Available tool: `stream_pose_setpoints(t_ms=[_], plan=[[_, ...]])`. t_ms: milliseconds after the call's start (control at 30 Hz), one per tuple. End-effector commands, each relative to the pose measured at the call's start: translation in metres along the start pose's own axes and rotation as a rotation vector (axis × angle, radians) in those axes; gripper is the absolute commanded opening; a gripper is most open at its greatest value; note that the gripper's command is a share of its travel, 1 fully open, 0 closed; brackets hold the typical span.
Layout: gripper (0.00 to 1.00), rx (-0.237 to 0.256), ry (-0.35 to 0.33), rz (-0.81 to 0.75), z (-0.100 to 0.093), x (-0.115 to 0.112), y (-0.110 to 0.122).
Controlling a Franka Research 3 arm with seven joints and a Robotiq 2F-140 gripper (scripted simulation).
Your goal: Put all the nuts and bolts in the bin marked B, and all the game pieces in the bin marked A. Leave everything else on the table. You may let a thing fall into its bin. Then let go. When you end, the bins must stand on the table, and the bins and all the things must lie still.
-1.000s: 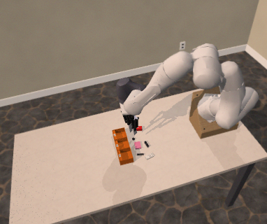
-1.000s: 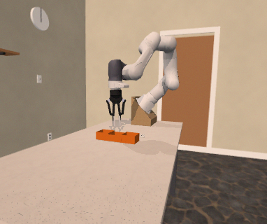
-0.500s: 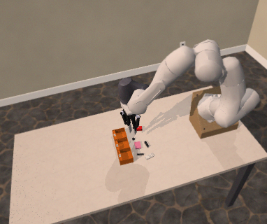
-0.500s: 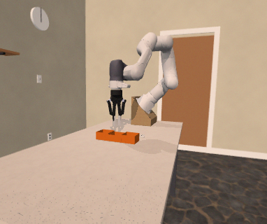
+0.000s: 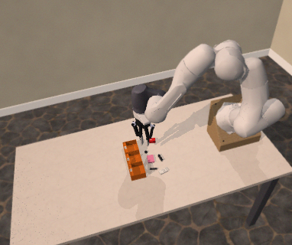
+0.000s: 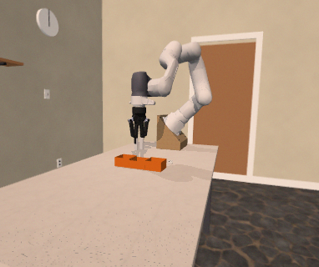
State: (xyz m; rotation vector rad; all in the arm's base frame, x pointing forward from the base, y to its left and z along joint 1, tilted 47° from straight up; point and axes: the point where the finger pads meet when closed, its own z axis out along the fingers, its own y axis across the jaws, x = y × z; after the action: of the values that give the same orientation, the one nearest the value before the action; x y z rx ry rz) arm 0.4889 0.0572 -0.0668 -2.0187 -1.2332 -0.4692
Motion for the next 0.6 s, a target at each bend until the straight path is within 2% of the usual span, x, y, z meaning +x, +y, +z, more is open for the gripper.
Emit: stream_pose_setpoints(t_ms=[0,567], plan=[[0.19,-0.004,-0.003,-0.03,0.0001,0.0014,0.0004],[0.19,-0.004,-0.003,-0.03,0.0001,0.0033,-0.0011]])
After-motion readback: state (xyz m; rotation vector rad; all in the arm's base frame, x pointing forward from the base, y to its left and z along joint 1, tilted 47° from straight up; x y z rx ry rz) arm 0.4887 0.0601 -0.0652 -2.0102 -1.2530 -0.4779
